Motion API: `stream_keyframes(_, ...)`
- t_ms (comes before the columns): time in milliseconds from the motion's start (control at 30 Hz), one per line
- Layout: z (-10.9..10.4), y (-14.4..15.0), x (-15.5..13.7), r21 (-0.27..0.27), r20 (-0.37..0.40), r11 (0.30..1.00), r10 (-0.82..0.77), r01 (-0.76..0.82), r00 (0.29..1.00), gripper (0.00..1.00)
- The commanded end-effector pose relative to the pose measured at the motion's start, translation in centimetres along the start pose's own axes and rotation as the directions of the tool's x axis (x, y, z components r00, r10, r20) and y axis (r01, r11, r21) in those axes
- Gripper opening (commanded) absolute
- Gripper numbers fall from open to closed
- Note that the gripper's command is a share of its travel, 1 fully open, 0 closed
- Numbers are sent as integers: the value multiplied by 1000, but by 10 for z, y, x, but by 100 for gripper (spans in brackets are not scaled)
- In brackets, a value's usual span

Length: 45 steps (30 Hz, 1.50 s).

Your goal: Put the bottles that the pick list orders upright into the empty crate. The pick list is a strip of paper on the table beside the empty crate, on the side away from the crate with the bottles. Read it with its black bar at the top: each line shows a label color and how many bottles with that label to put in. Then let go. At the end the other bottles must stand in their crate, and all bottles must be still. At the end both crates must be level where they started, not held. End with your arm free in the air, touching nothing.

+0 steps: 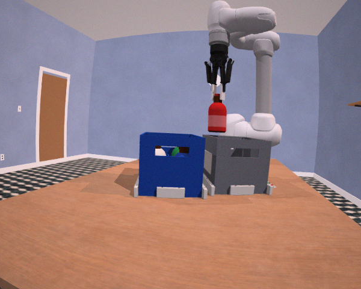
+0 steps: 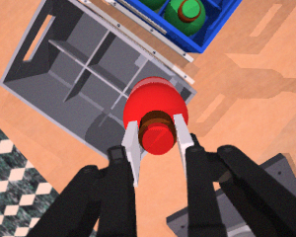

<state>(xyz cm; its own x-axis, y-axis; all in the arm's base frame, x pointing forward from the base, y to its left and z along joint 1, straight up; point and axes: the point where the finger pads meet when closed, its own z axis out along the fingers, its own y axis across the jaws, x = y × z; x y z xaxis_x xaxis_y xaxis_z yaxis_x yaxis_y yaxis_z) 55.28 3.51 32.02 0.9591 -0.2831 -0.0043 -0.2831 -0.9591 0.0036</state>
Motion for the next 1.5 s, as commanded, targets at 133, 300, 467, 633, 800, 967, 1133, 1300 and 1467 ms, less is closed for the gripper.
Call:
stream_keyframes(133,0,0,0,0,0,1000,0,0,1000,0)
stream_keyframes(300,0,0,0,0,0,1000,0,0,1000,0)
stream_keyframes(467,0,1,1,0,0,1000,0,0,1000,0)
stream_keyframes(633,0,1,1,0,0,1000,0,0,1000,0)
stream_keyframes(800,0,1,1,0,0,1000,0,0,1000,0)
stream_keyframes(967,0,1,1,0,0,1000,0,0,1000,0)
stream_keyframes(1133,4,1,1,0,0,1000,0,0,1000,0)
stream_keyframes(1300,7,1,1,0,0,1000,0,0,1000,0)
stream_keyframes(1467,12,1,1,0,0,1000,0,0,1000,0)
